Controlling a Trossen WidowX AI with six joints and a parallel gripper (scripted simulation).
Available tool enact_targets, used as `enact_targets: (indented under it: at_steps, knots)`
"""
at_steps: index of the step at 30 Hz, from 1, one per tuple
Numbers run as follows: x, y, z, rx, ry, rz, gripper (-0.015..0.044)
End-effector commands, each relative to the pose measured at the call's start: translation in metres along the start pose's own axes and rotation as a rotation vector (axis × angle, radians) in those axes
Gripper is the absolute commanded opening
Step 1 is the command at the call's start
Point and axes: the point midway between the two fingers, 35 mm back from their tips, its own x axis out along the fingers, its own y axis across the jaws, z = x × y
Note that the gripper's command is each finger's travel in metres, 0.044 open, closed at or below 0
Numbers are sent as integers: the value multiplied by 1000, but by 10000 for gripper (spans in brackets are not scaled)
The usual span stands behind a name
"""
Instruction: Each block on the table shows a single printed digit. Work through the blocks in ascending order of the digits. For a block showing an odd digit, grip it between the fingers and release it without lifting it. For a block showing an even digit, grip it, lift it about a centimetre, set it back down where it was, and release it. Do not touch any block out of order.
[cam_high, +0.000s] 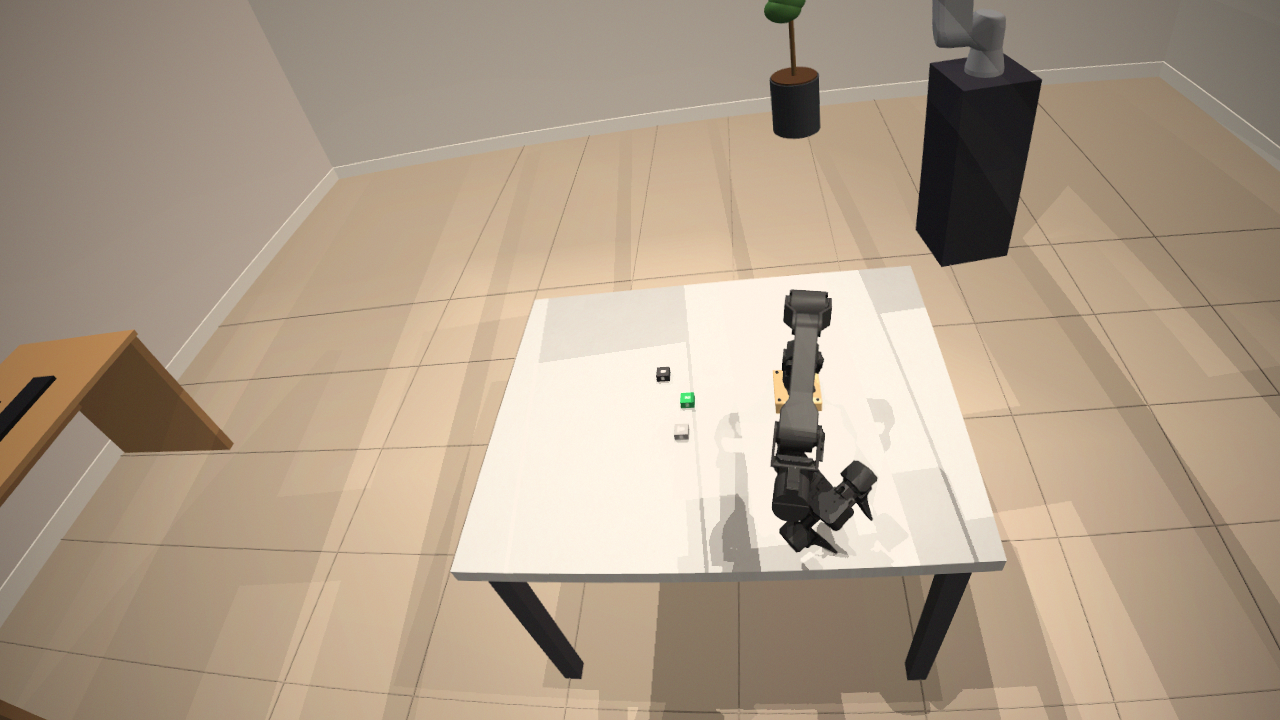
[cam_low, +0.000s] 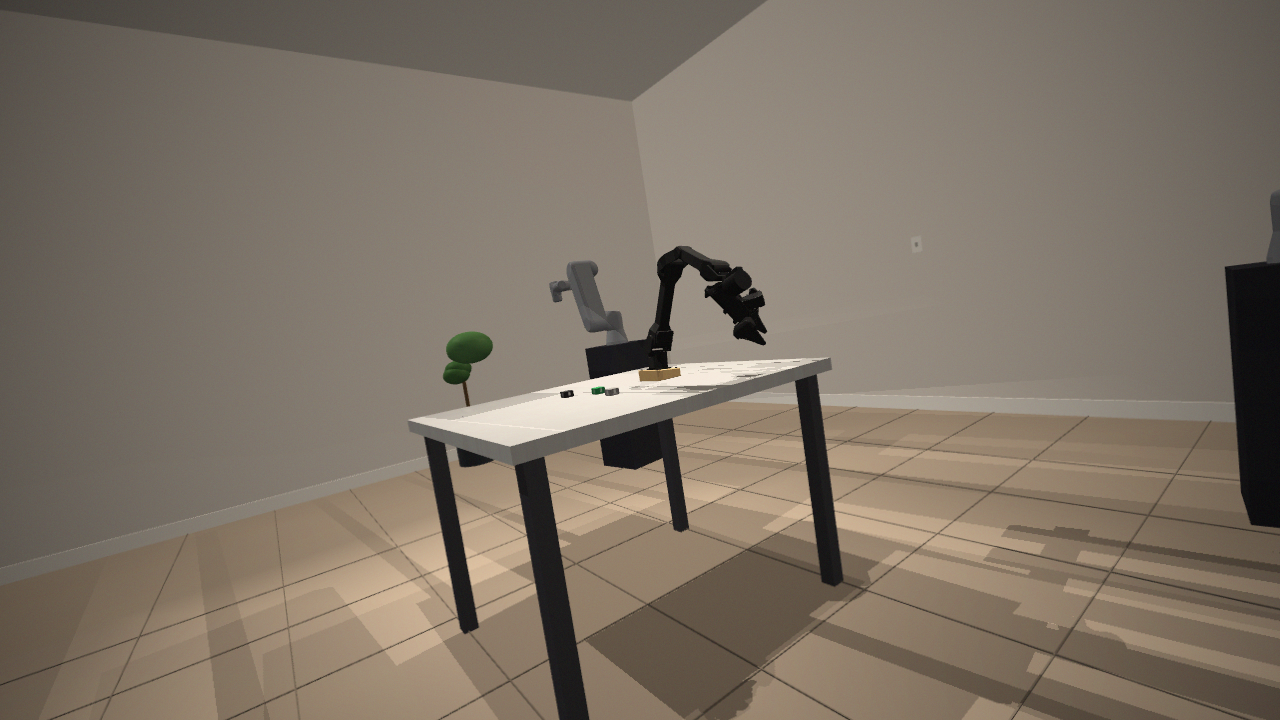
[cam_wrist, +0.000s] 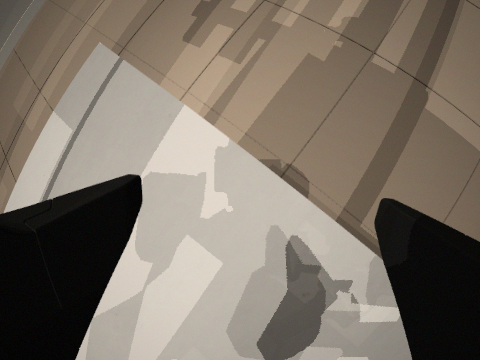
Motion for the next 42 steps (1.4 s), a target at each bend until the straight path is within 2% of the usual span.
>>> enact_targets:
  at_steps: [1,11,21,31,42]
  knots:
    - [-43,-53,-27,163,-4,-129,400]
    - [-151,-139,-126,562,-11,-388,400]
    - [-255,-162,-257,993,-15,-599,400]
    - [-336,-116,-397,1454,-18,-751,400]
    - [-381,0,-525,1975,-24,-825,400]
